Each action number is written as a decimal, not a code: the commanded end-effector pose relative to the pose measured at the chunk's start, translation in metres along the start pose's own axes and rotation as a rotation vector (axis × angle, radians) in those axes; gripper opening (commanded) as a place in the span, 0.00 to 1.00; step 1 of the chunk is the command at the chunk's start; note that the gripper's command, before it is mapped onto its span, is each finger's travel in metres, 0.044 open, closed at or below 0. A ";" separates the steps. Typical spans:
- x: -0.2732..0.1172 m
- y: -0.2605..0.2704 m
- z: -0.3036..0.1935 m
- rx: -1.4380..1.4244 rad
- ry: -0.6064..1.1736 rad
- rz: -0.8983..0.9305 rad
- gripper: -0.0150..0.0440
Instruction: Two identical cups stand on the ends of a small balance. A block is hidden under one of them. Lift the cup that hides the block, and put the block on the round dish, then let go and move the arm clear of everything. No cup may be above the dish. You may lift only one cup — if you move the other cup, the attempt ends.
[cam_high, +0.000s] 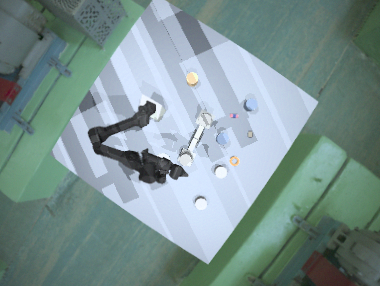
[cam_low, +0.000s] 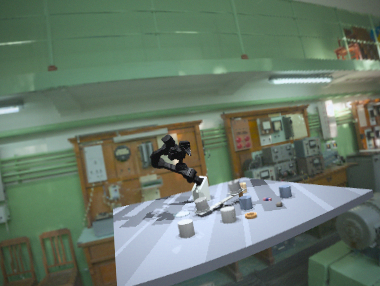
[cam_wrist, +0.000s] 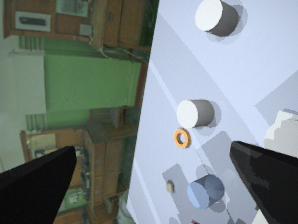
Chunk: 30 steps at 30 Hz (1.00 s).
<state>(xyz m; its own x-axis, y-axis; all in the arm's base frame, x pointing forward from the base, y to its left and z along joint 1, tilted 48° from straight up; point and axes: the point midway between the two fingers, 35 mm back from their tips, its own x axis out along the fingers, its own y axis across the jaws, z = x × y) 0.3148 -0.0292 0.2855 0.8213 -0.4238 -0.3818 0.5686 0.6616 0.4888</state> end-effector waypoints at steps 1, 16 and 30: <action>0.002 -0.005 -0.027 -0.099 0.052 -0.036 1.00; -0.012 -0.033 -0.113 -0.525 0.205 -0.133 1.00; -0.036 -0.066 -0.165 -0.976 0.261 -0.178 1.00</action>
<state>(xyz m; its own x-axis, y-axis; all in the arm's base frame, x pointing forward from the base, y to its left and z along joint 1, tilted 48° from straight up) 0.2484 0.0419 0.1458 0.6364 -0.4763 -0.6068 0.3559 0.8792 -0.3169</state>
